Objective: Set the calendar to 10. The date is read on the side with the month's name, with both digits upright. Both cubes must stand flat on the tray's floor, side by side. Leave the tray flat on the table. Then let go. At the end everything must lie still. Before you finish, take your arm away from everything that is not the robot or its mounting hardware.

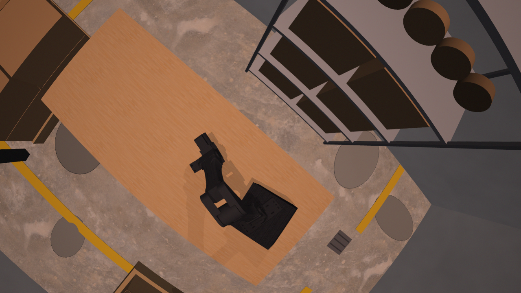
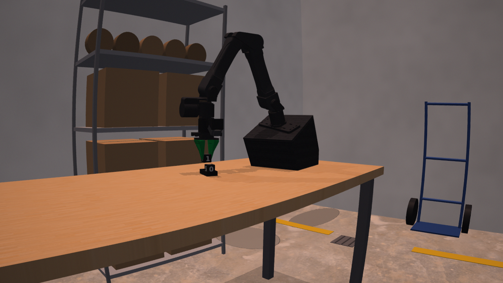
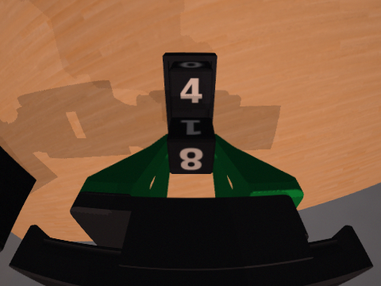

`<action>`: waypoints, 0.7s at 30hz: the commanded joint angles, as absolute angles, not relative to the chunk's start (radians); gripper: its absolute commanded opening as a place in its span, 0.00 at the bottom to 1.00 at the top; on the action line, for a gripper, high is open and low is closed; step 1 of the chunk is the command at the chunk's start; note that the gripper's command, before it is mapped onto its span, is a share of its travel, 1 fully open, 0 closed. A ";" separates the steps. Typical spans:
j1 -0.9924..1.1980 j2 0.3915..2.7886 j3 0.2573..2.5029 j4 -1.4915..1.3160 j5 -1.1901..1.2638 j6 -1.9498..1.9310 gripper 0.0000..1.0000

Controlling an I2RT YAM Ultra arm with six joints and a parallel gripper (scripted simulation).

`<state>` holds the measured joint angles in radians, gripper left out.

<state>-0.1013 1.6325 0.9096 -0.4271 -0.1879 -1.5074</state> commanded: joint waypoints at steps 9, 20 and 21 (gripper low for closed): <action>-0.100 1.635 0.913 -0.419 -0.188 -1.506 0.26; -0.095 1.663 0.908 -0.386 -0.186 -1.501 0.26; -0.094 1.666 0.908 -0.382 -0.185 -1.501 0.26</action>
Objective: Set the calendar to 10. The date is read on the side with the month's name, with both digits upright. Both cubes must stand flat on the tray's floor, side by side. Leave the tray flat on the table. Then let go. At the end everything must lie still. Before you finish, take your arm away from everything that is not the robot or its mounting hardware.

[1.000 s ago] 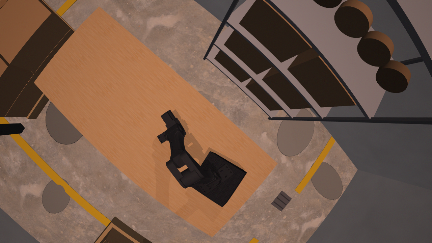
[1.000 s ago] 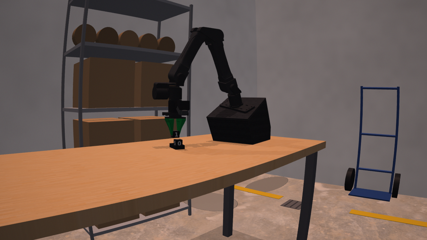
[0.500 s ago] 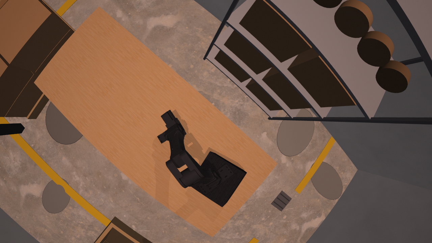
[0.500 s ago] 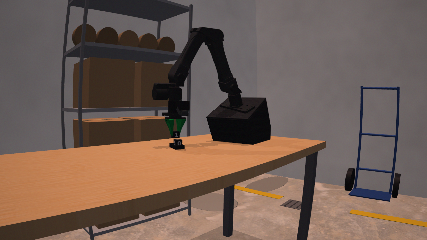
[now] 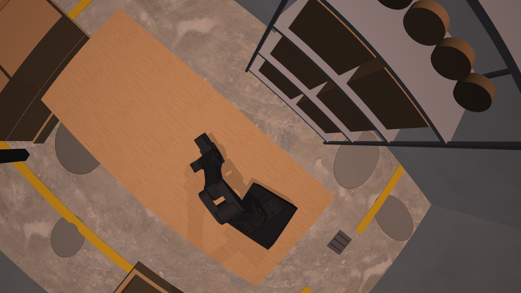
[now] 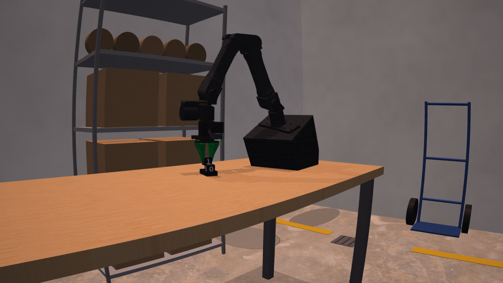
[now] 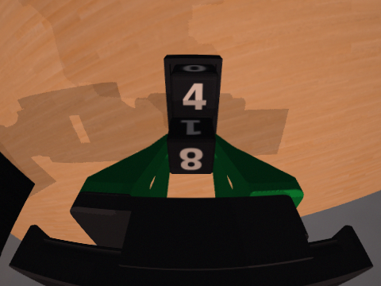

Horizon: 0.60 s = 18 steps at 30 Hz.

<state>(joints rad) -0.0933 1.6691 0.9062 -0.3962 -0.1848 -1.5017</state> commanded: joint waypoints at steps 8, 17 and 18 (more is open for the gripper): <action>-0.091 1.684 0.906 -0.362 -0.184 -1.498 0.26; -0.088 1.702 0.904 -0.342 -0.183 -1.495 0.26; -0.087 1.703 0.904 -0.341 -0.183 -1.495 0.26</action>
